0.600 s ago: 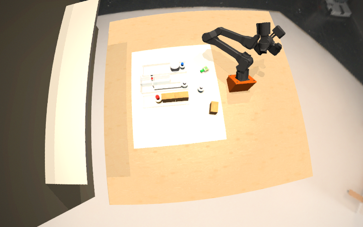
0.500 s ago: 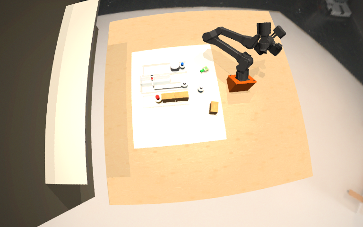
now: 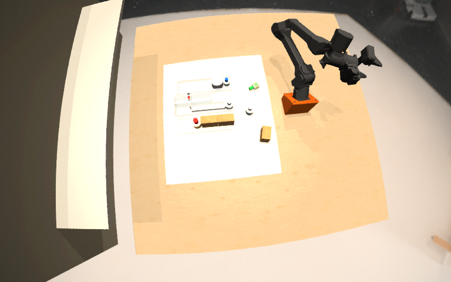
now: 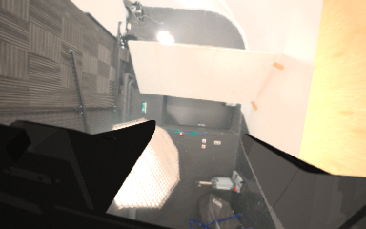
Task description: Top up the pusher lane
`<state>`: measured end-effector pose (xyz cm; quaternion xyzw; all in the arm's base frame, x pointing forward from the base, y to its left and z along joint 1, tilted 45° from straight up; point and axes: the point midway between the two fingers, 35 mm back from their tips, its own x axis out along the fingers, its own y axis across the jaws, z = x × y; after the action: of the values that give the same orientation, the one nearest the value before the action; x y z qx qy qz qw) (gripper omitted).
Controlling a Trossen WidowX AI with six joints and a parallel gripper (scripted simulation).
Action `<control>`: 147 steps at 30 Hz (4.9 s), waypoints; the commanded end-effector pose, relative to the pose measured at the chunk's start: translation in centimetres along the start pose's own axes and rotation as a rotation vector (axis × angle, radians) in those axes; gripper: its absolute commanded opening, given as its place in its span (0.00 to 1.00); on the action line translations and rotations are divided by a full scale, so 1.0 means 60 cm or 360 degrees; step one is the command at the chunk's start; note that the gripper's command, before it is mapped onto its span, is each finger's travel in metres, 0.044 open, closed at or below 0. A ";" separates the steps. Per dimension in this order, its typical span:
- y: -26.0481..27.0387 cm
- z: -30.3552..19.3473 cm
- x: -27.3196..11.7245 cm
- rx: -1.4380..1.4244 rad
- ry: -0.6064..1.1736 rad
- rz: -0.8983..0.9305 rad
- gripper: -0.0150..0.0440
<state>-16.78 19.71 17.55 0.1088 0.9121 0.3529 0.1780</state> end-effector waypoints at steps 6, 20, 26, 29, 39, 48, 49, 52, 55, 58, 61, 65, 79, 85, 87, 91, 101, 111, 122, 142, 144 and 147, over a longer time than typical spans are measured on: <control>0.037 0.232 -0.111 0.0184 -0.1034 0.0071 1.00; -0.128 0.391 -0.424 0.0799 -0.2109 -0.0714 1.00; -0.243 0.354 -0.545 0.1182 -0.2120 -0.1311 1.00; -0.299 0.316 -0.594 0.1367 -0.1975 -0.1620 1.00; -0.374 0.241 -0.663 0.1586 -0.1580 -0.2025 1.00; -0.437 0.242 -0.663 0.1588 -0.1580 -0.2027 1.00; -0.437 0.242 -0.663 0.1588 -0.1580 -0.2027 1.00; -0.437 0.241 -0.665 0.1588 -0.1580 -0.2027 1.00; -0.454 0.241 -0.664 0.1588 -0.1580 -0.2028 1.00; -0.462 0.241 -0.664 0.1588 -0.1580 -0.2028 1.00; -0.464 0.241 -0.664 0.1588 -0.1580 -0.2028 1.00; -0.475 0.242 -0.664 0.1588 -0.1580 -0.2028 1.00; -0.512 0.242 -0.662 0.1589 -0.1580 -0.2030 1.00; -0.513 0.242 -0.662 0.1589 -0.1579 -0.2030 0.82; -0.513 0.242 -0.662 0.1589 -0.1579 -0.2030 0.73; -0.513 0.242 -0.662 0.1589 -0.1579 -0.2030 0.56; -0.507 0.243 -0.662 0.1587 -0.1580 -0.2028 0.31; -0.408 0.252 -0.663 0.1574 -0.1585 -0.2017 0.25; -0.340 0.244 -0.655 0.1585 -0.1580 -0.2023 0.25; -0.432 0.208 -0.764 0.1610 -0.1603 -0.2019 0.25; -0.433 0.208 -0.764 0.1610 -0.1603 -0.2019 0.25; -0.443 0.209 -0.764 0.1610 -0.1603 -0.2019 0.25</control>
<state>28.16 -6.31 2.46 -0.1999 0.6612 -0.3332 0.6417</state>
